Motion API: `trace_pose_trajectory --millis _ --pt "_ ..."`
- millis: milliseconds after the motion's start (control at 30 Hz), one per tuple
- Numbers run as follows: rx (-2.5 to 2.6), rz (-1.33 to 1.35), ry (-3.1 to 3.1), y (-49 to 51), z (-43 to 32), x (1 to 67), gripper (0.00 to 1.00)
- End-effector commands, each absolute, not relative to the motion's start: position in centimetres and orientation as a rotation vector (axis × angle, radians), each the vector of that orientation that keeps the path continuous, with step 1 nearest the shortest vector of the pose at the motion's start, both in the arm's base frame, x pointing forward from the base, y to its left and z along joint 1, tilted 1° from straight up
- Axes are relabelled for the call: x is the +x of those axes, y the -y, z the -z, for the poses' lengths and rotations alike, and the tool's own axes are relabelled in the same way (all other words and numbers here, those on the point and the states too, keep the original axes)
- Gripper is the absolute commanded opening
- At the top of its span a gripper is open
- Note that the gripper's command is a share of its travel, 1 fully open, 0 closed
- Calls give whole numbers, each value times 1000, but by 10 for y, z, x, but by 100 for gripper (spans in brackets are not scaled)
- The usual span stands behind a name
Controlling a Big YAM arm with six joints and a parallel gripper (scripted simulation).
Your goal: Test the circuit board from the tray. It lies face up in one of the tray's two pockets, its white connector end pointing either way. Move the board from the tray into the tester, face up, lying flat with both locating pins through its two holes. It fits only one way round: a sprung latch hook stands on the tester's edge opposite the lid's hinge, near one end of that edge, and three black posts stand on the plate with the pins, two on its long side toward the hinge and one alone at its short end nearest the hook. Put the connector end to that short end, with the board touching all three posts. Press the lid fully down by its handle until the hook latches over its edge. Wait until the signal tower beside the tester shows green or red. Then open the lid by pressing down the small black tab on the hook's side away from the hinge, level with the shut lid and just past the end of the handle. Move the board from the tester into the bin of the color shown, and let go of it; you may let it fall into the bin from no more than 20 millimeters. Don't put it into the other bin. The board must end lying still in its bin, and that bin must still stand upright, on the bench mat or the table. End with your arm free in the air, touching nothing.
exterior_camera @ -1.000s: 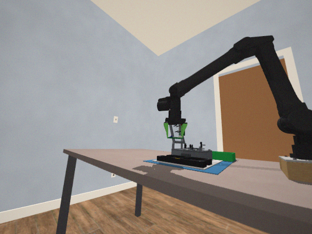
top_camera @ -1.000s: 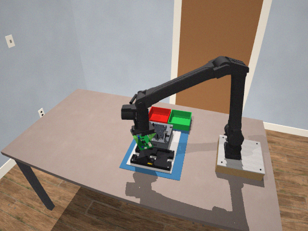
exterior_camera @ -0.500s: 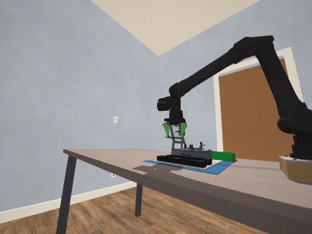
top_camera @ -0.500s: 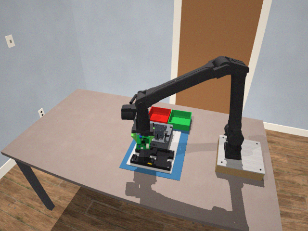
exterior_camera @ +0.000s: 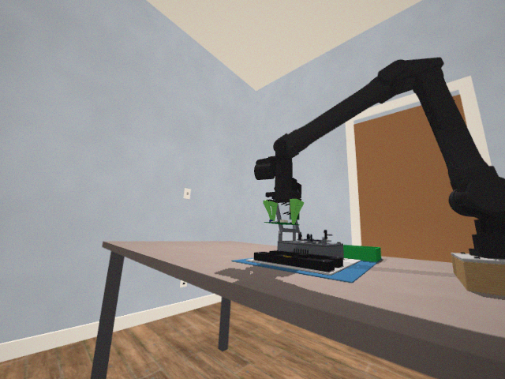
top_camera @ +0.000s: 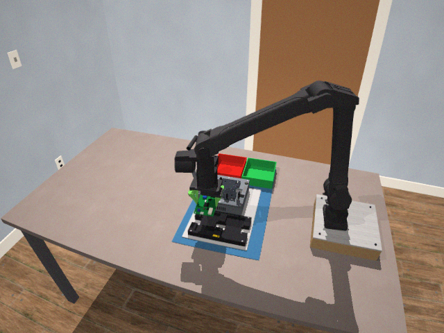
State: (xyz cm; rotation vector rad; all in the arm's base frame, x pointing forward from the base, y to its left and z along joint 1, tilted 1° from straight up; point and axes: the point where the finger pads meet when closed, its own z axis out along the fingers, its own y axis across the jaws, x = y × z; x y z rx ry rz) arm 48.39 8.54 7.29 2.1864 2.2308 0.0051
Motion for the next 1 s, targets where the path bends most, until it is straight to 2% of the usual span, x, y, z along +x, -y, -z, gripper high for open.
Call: trace_pose_trajectory --millis 0,967 --pt "2234 -20 -2165 -86 -85 487 72" --pt "2250 -20 -2149 -86 -85 487 72"
